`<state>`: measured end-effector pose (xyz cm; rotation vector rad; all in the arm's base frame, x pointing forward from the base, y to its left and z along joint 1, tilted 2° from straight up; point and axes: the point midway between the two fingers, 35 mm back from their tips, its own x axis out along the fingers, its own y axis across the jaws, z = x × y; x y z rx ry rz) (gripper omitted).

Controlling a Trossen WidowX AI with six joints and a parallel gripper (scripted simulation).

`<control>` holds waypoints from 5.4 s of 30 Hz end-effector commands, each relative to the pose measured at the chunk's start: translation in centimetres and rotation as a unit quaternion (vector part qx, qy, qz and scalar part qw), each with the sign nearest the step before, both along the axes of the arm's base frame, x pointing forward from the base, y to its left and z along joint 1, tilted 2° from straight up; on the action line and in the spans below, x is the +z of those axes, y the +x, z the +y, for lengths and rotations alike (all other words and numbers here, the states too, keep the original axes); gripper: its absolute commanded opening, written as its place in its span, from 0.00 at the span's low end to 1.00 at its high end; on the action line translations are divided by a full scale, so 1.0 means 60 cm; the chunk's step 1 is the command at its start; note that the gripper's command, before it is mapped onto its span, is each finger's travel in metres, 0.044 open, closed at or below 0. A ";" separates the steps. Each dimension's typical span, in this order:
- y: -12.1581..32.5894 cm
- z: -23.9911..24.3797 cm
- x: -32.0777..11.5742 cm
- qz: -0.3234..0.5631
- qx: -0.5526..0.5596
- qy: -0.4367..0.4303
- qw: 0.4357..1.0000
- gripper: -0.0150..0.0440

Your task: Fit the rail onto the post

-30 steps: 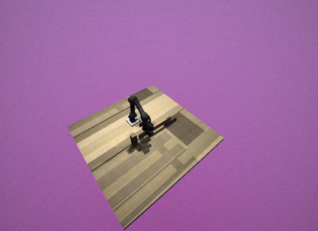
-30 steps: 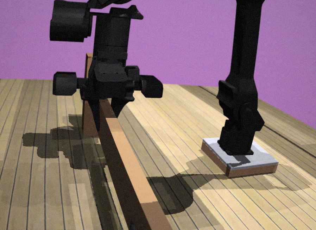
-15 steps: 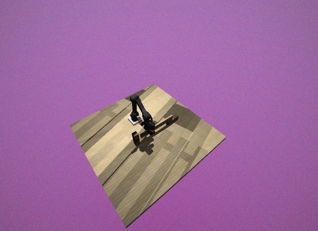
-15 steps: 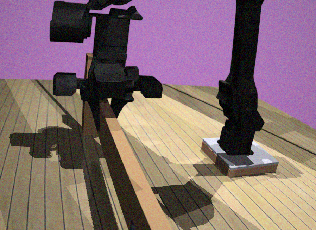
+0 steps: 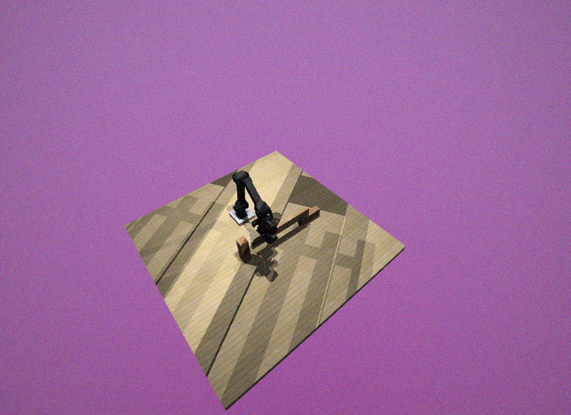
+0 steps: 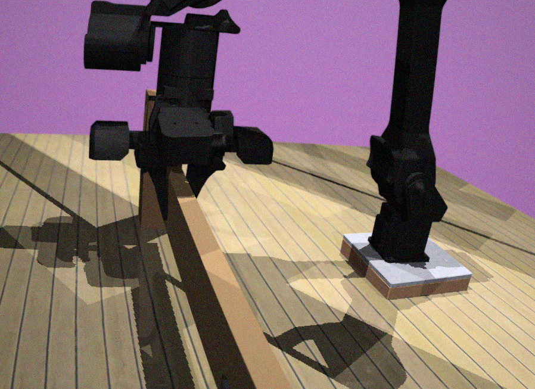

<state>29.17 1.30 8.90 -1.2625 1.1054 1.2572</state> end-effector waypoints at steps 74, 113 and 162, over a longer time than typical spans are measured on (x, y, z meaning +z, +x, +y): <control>0.003 -0.034 -0.001 0.000 0.001 -0.001 1.000 0.25; 0.001 -0.025 0.001 0.000 0.001 -0.001 1.000 0.25; 0.002 -0.027 0.004 0.000 0.001 -0.001 1.000 0.25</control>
